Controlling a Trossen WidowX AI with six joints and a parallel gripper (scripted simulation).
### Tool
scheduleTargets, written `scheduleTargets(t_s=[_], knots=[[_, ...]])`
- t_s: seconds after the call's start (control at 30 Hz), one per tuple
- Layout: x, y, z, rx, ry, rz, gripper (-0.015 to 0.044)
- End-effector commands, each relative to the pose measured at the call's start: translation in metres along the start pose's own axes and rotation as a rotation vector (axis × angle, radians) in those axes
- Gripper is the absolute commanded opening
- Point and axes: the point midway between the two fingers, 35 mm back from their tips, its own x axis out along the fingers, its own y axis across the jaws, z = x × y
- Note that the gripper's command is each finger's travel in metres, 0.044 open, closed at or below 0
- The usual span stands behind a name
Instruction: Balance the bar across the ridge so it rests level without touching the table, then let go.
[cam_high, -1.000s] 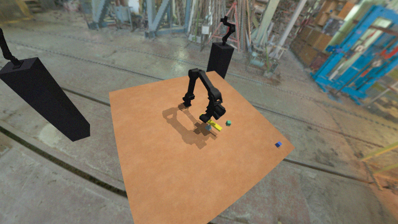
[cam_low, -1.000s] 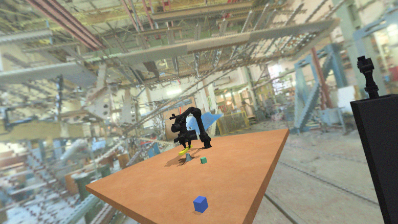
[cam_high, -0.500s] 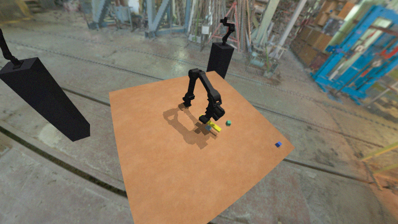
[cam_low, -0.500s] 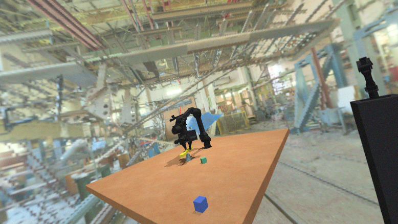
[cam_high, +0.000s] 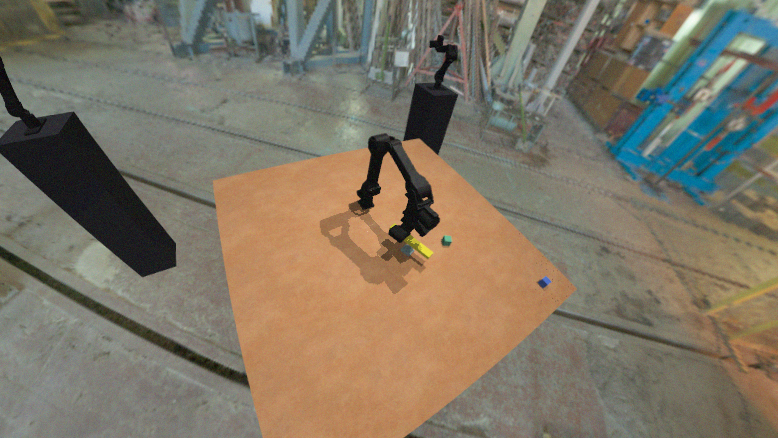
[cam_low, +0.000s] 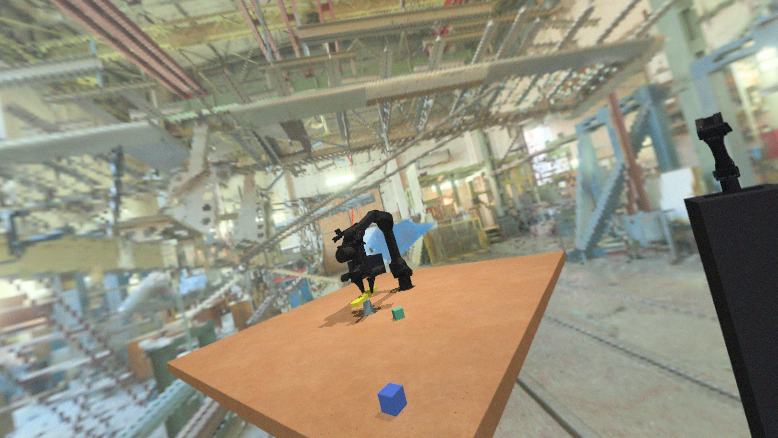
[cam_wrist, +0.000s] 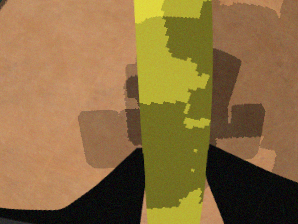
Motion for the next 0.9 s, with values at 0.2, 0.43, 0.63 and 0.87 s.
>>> scheduleTargets(t_s=[0.2, 0.43, 0.63, 0.87], knots=[[0.0013, -0.0002, 0.0001, 0.002, 0.0, 0.0, 0.0], [0.0018, -0.0002, 0.0001, 0.002, 0.0, 0.0, 0.0], [0.0023, -0.0002, 0.0001, 0.002, 0.0, 0.0, 0.0], [0.003, -0.0002, 0.0002, 0.002, 0.0, 0.0, 0.0]])
